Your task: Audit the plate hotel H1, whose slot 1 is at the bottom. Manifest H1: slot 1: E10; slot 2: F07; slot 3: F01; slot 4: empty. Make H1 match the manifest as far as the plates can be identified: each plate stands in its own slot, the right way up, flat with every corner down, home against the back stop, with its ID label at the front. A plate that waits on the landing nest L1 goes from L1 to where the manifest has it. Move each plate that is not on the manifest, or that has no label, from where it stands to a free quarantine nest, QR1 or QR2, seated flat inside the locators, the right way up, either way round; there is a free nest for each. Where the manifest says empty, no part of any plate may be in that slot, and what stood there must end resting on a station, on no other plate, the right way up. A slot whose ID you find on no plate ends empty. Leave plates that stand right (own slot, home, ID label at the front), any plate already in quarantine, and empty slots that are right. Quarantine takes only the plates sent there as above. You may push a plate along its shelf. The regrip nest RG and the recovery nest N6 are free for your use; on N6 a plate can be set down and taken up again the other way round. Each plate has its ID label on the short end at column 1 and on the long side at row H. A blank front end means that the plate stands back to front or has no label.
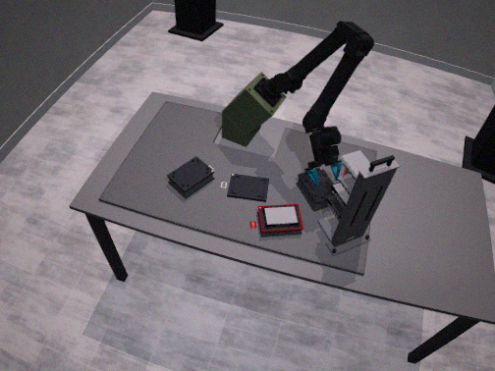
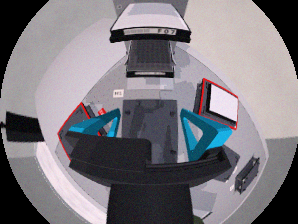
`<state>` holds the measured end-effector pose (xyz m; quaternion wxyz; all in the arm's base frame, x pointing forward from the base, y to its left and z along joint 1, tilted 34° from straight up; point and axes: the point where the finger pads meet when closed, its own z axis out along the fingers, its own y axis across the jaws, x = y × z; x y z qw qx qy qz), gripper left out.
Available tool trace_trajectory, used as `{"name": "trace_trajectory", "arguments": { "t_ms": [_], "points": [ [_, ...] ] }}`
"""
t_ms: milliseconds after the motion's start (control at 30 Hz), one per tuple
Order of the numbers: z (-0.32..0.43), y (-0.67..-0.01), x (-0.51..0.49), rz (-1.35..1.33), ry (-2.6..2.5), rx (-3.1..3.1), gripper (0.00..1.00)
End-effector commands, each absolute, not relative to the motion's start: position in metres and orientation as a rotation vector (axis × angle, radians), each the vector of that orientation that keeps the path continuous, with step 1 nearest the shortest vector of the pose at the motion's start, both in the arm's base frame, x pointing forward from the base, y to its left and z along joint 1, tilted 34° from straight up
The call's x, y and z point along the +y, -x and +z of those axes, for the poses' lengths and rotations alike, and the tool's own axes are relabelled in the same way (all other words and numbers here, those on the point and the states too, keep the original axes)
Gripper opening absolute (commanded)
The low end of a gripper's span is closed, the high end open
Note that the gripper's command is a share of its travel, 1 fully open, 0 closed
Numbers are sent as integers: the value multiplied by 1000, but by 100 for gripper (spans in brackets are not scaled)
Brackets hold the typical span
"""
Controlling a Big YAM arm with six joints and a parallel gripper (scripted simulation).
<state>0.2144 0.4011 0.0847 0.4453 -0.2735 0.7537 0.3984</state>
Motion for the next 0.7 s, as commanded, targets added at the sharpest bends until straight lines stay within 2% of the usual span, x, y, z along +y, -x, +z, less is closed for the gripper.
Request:
{"name": "trace_trajectory", "arguments": {
  "t_ms": [0,667],
  "points": [
    [93,-223,406,989,666,1857,100],
    [95,-223,410,995,669,1851,100]
  ]
}}
